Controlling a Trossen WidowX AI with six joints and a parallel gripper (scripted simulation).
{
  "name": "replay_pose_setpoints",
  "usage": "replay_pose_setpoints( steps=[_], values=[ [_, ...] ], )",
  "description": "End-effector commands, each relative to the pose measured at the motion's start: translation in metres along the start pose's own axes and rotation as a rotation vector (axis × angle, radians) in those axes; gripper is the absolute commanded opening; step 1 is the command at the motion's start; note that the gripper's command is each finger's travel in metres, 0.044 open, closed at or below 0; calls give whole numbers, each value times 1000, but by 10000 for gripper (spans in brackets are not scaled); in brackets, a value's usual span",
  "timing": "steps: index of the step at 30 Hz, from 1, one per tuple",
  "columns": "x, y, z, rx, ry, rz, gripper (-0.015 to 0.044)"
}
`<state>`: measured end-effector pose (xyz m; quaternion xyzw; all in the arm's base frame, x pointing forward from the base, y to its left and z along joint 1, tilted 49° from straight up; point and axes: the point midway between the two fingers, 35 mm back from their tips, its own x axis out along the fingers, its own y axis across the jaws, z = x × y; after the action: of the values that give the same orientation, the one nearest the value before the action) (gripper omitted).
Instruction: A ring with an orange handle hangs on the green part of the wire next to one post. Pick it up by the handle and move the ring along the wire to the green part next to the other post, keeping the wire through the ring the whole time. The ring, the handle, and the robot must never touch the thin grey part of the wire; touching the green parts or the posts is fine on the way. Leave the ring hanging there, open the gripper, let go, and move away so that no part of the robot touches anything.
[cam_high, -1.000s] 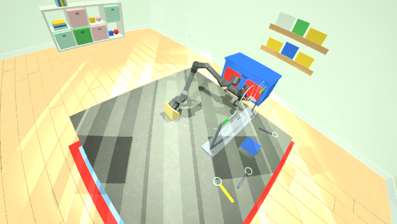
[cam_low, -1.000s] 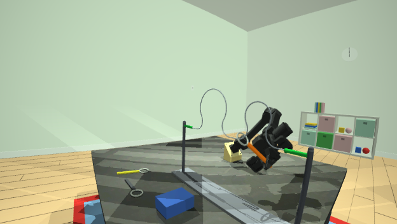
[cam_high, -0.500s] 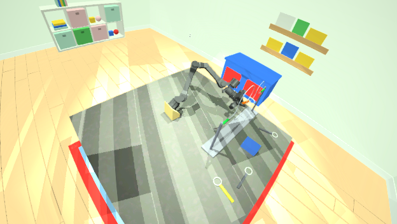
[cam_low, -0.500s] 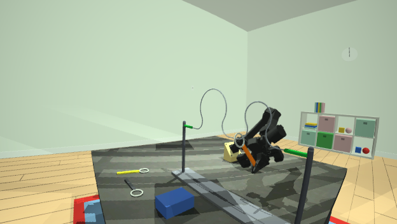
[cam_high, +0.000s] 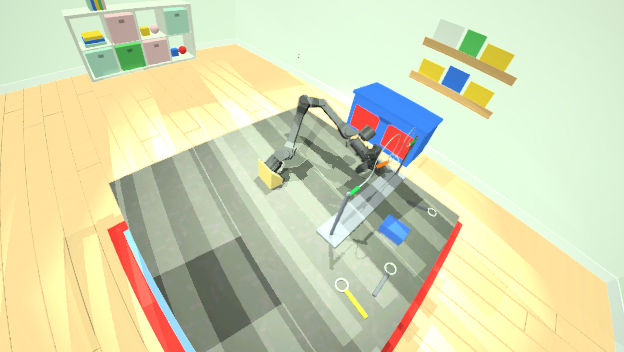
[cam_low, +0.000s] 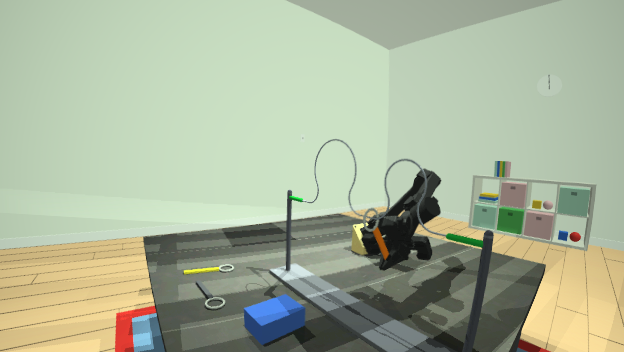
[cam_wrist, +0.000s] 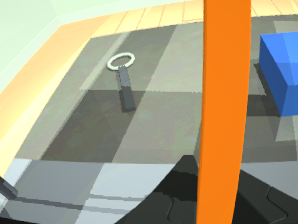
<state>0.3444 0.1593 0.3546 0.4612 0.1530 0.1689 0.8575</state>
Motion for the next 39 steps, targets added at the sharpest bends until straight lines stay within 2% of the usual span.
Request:
replay_pose_setpoints(
  steps=[1, 39],
  values=[
    [-4, -7, 2, -43, 1, -14, -150],
    [-15, -70, 9, -254, 25, -137, -150]
  ],
)
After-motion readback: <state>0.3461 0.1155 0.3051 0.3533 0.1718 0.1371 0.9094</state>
